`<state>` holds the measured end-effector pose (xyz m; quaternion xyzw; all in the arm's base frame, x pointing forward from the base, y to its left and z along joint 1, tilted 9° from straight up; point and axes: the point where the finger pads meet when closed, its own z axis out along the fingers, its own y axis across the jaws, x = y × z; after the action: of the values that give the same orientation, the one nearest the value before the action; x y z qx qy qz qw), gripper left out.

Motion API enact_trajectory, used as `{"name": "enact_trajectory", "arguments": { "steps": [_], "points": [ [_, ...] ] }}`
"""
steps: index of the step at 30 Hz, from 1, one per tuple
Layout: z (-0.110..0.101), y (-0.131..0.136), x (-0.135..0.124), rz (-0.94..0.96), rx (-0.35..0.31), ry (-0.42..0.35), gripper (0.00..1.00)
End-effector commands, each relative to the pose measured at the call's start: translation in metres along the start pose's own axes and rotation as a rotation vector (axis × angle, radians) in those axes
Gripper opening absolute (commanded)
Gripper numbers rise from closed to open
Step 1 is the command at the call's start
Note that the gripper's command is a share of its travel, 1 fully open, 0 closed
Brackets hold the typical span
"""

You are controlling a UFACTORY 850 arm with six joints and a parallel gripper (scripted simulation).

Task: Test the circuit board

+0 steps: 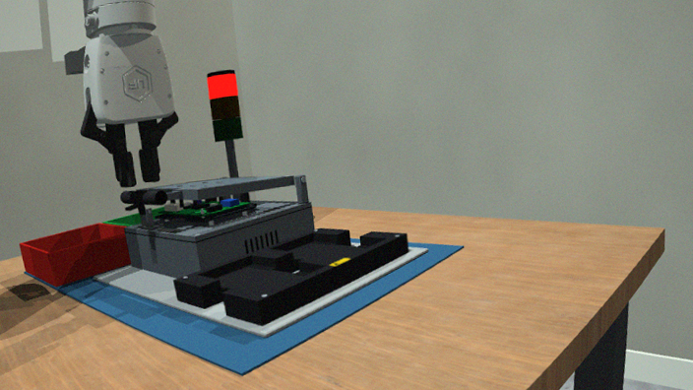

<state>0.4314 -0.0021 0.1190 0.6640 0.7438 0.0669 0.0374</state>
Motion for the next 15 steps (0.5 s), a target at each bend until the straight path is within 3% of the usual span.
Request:
{"name": "enact_trajectory", "arguments": {
  "steps": [1,15],
  "points": [
    [0.0029,0.0011,-0.0001,0.0,-0.003,0.001,0.28],
    [0.0062,0.0011,-0.0001,0.0,-0.003,0.001,0.28]
  ]
}}
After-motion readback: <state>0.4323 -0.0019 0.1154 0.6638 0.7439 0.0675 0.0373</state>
